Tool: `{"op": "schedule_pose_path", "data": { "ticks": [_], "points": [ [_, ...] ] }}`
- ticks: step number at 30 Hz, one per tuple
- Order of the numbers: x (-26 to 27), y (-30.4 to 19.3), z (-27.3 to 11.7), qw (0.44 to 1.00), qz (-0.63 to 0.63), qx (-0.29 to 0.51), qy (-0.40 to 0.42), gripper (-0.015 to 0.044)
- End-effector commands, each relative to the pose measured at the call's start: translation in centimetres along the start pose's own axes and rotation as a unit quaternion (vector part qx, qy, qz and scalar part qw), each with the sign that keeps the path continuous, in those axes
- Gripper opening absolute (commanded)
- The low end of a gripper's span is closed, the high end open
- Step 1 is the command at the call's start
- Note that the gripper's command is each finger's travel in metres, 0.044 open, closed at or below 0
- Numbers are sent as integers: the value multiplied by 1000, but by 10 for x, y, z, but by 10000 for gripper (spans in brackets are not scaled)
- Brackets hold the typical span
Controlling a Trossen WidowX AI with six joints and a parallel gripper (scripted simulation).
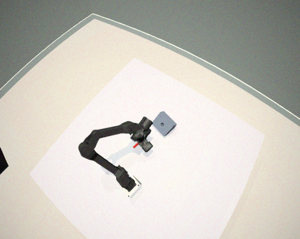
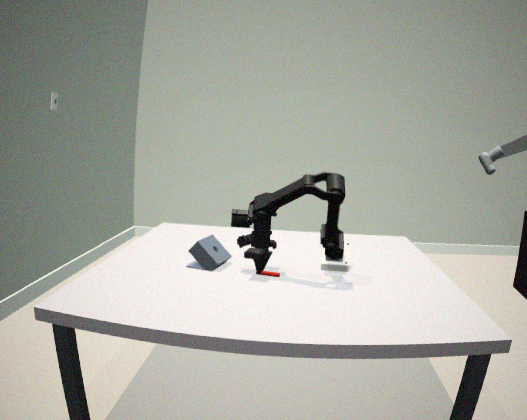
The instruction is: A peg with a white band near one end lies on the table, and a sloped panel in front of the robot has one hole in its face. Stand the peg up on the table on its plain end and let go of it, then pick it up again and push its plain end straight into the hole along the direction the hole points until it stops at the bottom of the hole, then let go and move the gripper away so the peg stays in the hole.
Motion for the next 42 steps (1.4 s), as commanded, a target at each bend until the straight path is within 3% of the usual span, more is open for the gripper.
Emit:
{"op": "schedule_pose_path", "data": {
  "ticks": [1,12,42],
  "points": [
    [0,0,0,1000,2,1,1,110],
    [0,0,0,1000,2,1,1,51],
    [-2,-23,-13,994,1,-111,10,51]
  ]
}}
Point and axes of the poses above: the point midway between the two fingers, 35 mm back from their tips, its own z axis out along the fingers, its own x axis across the jaws, y = z × x, the point moved 6 cm from there along -z, back along the fingers, and after that the axes turned 5 degrees about z, right-handed, at the moved point
